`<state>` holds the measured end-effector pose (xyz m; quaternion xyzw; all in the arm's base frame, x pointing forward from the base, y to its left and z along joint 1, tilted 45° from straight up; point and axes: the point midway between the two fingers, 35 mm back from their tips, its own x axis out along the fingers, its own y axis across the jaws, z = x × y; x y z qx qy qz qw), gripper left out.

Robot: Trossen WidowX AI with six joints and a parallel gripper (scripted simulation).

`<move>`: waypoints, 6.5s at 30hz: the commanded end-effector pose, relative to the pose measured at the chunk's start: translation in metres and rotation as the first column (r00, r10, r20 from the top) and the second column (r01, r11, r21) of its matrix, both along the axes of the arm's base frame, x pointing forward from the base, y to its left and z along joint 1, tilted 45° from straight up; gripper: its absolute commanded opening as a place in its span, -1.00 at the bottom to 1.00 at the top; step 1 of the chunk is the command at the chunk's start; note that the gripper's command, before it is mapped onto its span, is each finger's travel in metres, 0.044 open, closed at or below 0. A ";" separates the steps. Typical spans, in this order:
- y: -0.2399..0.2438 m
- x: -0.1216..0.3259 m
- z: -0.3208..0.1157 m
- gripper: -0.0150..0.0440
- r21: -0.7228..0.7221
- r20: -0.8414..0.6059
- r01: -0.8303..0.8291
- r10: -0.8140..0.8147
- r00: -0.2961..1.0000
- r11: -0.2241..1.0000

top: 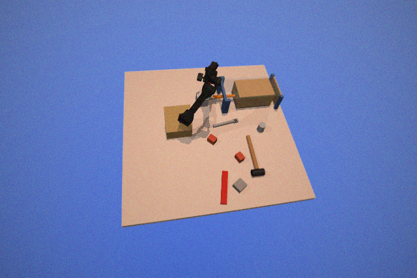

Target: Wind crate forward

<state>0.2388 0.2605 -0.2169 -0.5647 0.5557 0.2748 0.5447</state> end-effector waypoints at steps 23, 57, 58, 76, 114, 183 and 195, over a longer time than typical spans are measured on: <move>0.009 -0.039 -0.014 -0.49 0.007 -0.042 -0.005 0.005 0.999 1.000; 0.009 -0.075 -0.017 -0.49 0.008 -0.044 -0.005 0.006 0.999 1.000; 0.009 -0.075 -0.017 -0.49 0.008 -0.044 -0.005 0.006 0.999 1.000; 0.005 -0.093 -0.015 -0.49 0.008 -0.046 -0.005 0.006 0.999 1.000; -0.010 -0.127 -0.004 -0.49 0.007 -0.049 -0.005 0.006 0.999 1.000; -0.055 -0.162 0.034 -0.49 0.003 -0.052 -0.005 0.005 0.999 1.000; -0.064 -0.163 0.043 -0.49 0.002 -0.052 -0.005 0.005 0.999 1.000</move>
